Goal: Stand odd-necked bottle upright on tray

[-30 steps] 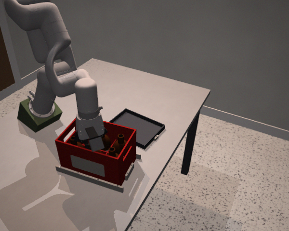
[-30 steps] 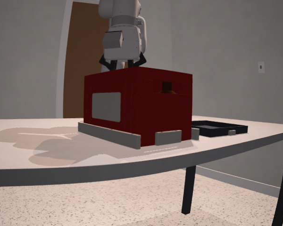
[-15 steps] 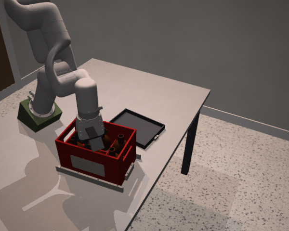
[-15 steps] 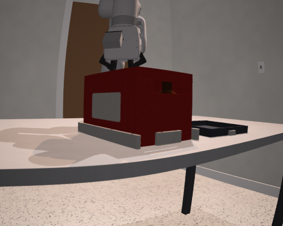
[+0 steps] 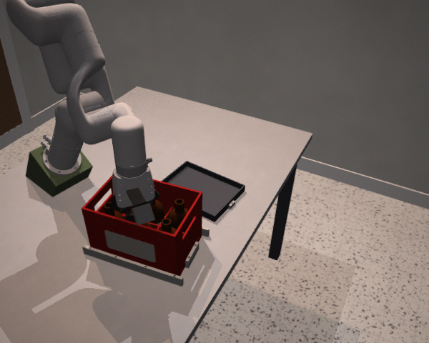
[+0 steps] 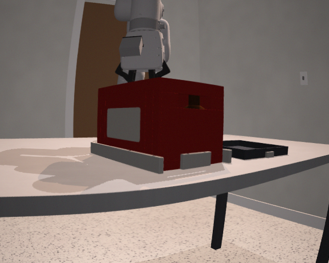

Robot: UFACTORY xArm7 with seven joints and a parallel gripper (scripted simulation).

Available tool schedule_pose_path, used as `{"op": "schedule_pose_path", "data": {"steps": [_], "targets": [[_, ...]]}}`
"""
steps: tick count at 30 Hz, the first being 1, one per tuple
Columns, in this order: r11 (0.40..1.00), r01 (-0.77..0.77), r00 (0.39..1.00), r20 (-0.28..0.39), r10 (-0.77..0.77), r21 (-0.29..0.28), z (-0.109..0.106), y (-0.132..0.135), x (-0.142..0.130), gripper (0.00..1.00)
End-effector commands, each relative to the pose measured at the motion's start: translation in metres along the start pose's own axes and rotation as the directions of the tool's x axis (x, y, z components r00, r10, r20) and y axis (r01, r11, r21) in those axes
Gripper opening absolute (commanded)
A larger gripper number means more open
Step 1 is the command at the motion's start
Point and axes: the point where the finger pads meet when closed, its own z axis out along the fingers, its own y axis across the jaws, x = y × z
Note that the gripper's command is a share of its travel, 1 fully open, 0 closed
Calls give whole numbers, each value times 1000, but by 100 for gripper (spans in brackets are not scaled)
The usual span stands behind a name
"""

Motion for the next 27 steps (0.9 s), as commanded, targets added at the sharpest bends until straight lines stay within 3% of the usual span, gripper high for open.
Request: {"op": "schedule_pose_path", "data": {"steps": [1, 27], "targets": [[1000, 0, 1000, -3, 0, 1, -1, 0, 1, 0], [1000, 0, 1000, -3, 0, 1, -16, 0, 1, 0]]}}
